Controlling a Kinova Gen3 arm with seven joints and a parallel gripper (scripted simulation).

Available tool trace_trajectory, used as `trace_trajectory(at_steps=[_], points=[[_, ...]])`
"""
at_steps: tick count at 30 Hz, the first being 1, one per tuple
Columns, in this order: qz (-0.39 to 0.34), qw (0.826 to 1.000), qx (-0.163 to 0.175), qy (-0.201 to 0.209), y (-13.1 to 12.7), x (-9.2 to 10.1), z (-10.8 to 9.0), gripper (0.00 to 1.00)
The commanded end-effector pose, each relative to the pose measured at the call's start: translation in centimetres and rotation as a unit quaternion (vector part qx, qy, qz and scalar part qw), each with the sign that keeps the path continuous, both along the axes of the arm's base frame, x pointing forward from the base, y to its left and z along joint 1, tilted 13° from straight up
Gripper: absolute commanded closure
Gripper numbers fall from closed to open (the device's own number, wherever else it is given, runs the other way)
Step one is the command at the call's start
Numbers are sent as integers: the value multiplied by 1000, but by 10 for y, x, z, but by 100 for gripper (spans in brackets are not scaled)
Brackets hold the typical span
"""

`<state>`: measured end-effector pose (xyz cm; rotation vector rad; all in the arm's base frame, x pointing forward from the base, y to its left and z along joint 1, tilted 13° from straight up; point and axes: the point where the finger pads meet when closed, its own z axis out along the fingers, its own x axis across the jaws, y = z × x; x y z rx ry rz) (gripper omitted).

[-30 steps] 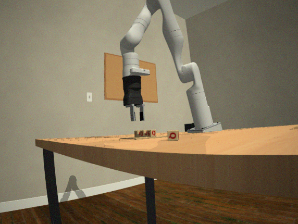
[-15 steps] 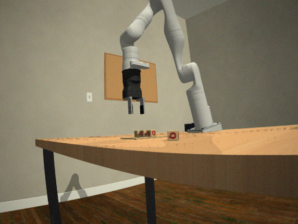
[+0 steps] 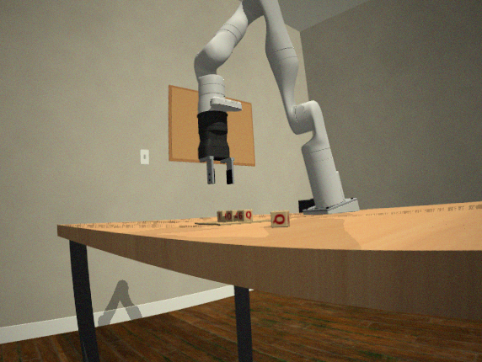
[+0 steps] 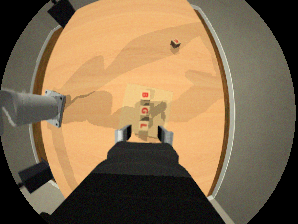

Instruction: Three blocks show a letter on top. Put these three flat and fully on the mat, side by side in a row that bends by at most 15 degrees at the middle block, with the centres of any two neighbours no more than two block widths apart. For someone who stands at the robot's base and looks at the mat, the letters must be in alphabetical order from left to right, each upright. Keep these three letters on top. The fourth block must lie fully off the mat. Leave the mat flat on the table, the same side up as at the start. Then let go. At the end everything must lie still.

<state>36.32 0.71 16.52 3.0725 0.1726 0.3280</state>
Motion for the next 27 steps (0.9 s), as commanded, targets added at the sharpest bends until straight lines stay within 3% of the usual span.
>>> trace_trajectory(at_steps=[1, 10, 27], points=[[0, 1000, 0, -1, 0, 0, 0, 0], [-34, 999, 7, -2, -1, -2, -6, 0], [-34, 999, 7, -2, -1, -2, -6, 0]])
